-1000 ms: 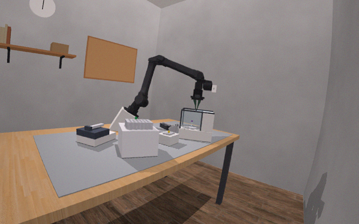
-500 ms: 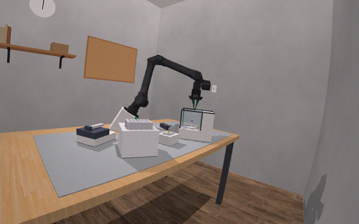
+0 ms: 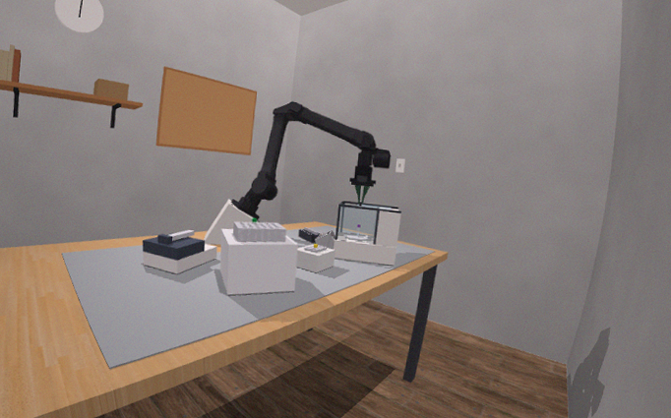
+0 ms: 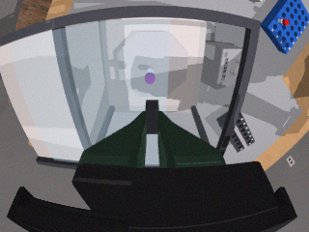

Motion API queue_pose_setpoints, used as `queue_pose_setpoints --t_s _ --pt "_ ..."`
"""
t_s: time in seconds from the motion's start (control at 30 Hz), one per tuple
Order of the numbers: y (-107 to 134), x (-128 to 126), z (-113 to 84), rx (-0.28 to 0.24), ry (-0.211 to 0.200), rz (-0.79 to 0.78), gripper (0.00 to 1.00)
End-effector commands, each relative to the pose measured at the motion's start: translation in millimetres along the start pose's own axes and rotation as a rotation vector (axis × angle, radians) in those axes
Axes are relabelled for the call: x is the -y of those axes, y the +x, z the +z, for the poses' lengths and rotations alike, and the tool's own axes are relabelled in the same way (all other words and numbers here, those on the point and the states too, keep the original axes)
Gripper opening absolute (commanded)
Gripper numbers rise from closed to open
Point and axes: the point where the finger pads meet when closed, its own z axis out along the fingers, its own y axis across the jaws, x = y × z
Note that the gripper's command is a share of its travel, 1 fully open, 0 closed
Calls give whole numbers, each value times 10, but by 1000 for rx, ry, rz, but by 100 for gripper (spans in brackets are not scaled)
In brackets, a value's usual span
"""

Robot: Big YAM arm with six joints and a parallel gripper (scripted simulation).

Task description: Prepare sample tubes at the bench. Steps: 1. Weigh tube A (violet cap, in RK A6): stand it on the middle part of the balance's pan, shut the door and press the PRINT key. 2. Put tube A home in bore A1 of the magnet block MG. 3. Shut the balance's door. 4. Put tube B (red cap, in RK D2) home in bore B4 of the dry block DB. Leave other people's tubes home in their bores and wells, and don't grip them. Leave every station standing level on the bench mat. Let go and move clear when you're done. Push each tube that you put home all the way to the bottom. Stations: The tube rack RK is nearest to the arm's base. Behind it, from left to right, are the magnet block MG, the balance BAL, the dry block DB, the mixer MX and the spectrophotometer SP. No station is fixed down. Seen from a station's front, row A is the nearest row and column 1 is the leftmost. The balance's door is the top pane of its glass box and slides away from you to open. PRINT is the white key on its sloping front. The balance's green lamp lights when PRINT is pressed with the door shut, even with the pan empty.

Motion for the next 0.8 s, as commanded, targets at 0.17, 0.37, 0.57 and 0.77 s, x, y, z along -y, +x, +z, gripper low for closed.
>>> queue_pose_setpoints --t_s 0.17,0.37,0.57,0.77 --pt "-5 96 -80 4 -23 -10 6" --pt "-5 137 -79 4 -22 -10 6" --pt "-7 197 -77 5 -22 -10 6" --pt "-6 256 -75 4 -22 -10 6"
